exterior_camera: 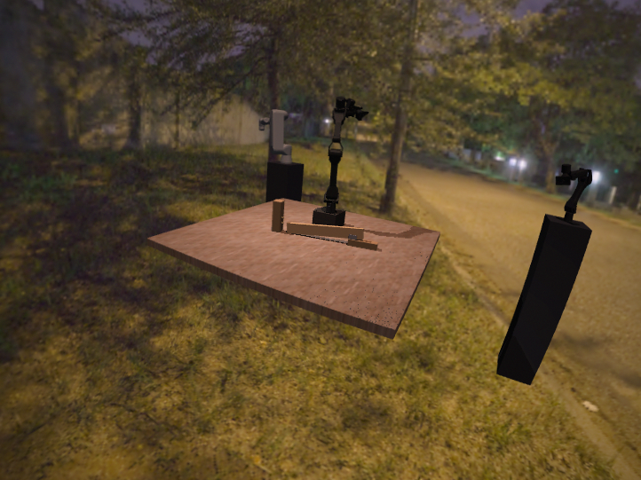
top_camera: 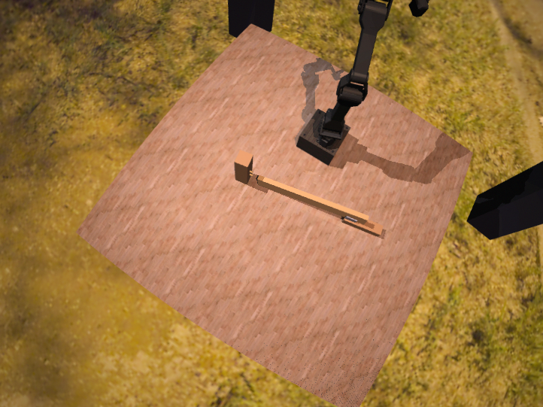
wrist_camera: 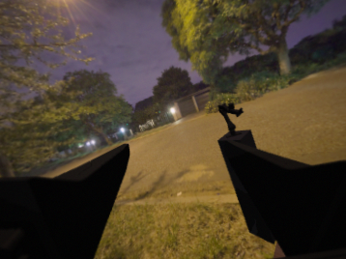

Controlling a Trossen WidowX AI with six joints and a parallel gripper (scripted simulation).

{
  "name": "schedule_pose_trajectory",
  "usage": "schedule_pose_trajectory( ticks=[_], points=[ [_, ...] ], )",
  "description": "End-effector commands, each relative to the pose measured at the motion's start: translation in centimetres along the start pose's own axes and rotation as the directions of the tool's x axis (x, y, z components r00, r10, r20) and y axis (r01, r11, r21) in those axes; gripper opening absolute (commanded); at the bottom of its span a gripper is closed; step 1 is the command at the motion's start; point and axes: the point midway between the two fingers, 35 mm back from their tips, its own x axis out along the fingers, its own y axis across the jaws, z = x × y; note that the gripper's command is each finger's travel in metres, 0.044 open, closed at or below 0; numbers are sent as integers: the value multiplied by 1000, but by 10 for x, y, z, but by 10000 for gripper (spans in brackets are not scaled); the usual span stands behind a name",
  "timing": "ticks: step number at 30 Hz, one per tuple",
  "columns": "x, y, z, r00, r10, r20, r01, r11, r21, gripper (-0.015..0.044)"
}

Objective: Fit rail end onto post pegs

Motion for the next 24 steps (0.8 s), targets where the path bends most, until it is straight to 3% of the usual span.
schedule_pose_trajectory(
  ticks=[1, 12, 24],
  points=[
    [0, 1, -1, 1000, 5, -3, -5, 1000, -3, 426],
    [-44, 81, -55, 936, 315, -156, -339, 926, -168, 440],
    [-152, 159, -116, 680, 653, -333, -733, 601, -318, 440]
  ],
)
